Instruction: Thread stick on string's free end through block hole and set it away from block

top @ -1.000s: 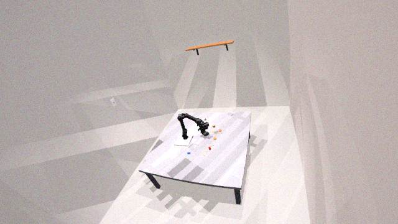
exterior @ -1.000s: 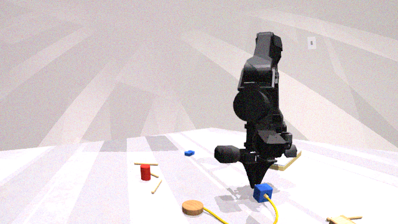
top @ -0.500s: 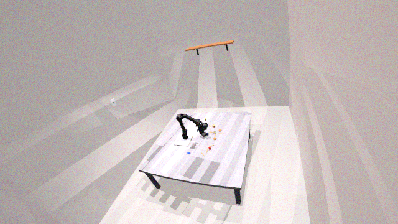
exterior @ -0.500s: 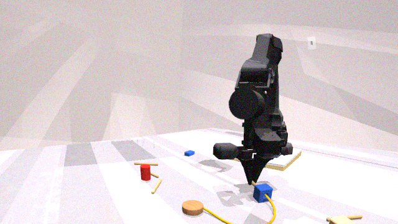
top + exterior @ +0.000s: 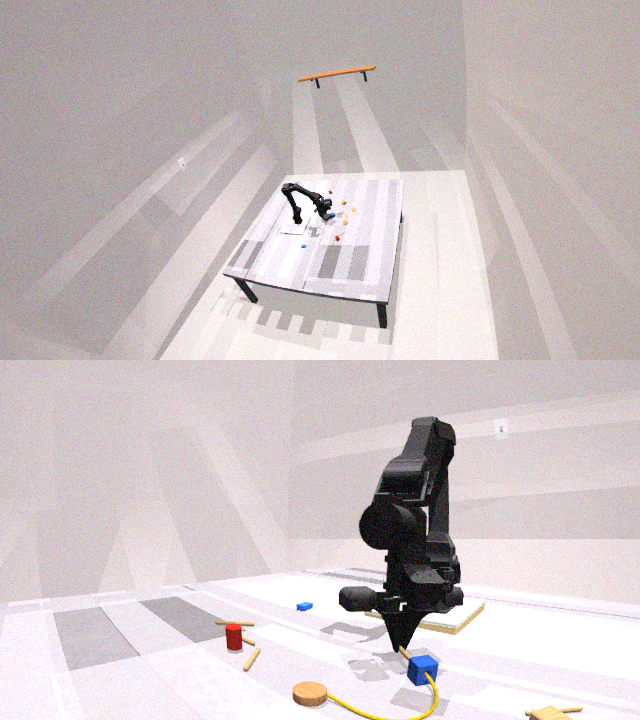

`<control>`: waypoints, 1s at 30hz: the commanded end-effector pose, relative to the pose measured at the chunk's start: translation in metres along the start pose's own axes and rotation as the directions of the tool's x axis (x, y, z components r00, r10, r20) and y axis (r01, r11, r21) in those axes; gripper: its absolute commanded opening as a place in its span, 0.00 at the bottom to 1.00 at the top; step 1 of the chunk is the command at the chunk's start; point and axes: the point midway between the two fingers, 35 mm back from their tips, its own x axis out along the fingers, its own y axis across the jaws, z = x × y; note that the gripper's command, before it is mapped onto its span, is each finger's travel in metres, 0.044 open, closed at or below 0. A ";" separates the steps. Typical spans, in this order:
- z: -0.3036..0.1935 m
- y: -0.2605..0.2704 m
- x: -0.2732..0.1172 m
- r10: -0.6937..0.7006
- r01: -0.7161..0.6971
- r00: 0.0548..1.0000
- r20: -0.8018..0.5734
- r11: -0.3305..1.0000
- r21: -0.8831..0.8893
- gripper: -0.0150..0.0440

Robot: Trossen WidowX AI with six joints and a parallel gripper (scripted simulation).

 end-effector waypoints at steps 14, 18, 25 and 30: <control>-0.023 0.002 -0.002 -0.005 0.005 1.000 0.002 1.000 -0.006 0.25; -0.028 0.002 -0.002 -0.006 0.006 1.000 0.002 1.000 -0.007 0.25; -0.035 0.002 -0.003 -0.009 0.009 1.000 0.002 1.000 -0.007 0.25; -0.037 0.002 -0.005 -0.009 0.009 1.000 0.001 1.000 -0.006 0.25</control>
